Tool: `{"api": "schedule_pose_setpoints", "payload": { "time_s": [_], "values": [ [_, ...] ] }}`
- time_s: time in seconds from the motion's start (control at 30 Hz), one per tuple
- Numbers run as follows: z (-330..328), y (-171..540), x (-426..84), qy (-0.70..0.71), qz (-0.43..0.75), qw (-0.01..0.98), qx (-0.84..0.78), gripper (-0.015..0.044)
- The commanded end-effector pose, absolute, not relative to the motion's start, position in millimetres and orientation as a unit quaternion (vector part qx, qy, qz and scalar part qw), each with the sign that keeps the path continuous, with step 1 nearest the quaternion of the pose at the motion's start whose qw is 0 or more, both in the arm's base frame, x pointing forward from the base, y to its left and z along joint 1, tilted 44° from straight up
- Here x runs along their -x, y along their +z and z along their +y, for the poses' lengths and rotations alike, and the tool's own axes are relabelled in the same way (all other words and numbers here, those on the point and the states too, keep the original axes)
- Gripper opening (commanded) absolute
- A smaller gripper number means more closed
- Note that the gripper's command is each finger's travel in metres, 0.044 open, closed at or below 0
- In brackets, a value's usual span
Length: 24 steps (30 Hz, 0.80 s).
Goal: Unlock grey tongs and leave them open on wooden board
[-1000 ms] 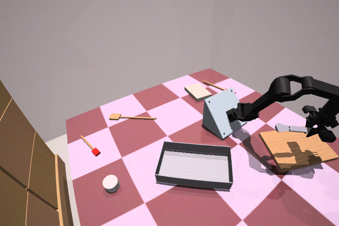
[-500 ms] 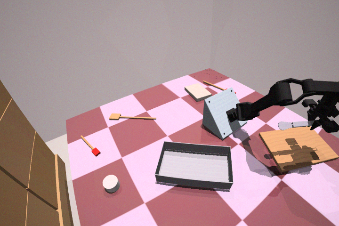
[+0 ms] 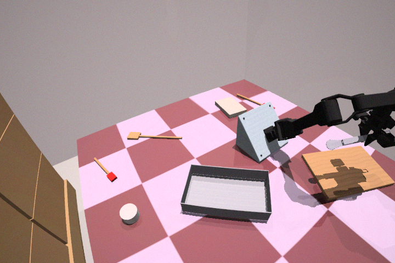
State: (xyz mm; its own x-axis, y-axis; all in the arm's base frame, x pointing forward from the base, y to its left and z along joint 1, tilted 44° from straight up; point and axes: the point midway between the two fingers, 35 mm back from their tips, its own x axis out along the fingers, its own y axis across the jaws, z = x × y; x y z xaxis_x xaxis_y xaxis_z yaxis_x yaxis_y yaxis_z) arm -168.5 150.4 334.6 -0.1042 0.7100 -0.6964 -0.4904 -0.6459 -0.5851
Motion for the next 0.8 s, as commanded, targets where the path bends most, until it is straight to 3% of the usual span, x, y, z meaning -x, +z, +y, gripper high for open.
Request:
{"api": "schedule_pose_setpoints", "payload": {
  "time_s": [0.0, 0.77],
  "values": [
    [150.2, 333.8, 168.0, 0.738, -0.100, 0.410, 0.527, -0.0150],
    [147.7, 324.3, 157.0, 0.872, -0.031, 0.340, 0.351, -0.0150]
  ]
}}
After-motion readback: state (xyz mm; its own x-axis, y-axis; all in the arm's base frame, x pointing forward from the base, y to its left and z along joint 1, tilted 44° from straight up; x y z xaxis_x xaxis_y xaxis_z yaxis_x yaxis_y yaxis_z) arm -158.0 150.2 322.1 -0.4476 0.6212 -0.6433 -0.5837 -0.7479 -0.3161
